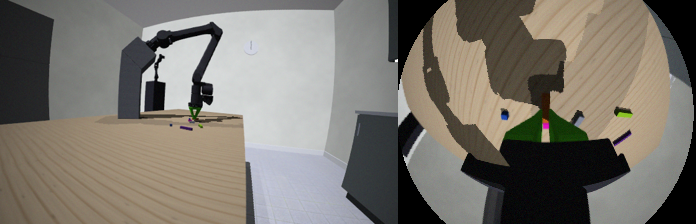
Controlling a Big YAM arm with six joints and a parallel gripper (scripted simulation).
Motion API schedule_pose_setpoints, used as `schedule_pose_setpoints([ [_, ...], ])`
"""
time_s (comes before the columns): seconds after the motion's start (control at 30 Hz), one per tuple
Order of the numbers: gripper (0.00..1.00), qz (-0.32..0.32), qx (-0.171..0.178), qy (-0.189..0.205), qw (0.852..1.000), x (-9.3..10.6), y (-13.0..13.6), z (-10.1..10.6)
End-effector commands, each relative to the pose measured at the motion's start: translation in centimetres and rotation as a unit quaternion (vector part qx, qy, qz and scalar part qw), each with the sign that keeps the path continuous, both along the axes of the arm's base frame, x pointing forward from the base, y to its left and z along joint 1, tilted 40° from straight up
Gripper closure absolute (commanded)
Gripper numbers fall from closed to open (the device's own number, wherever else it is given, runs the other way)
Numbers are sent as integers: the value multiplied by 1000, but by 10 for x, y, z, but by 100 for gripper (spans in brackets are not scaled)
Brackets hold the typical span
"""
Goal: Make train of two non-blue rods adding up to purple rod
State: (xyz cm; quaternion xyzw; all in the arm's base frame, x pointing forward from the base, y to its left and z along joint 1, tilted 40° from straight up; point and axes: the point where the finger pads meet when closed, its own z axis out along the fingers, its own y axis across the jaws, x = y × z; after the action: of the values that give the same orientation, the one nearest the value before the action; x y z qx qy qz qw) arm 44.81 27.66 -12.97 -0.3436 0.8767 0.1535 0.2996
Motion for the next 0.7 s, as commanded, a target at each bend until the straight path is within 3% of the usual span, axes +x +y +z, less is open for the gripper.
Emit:
schedule_pose_setpoints([
  [0.0,96,3,5,-6,1000,-1,8,2],
  [0.67,96,9,0,-7,1000,-2,4,-2],
])
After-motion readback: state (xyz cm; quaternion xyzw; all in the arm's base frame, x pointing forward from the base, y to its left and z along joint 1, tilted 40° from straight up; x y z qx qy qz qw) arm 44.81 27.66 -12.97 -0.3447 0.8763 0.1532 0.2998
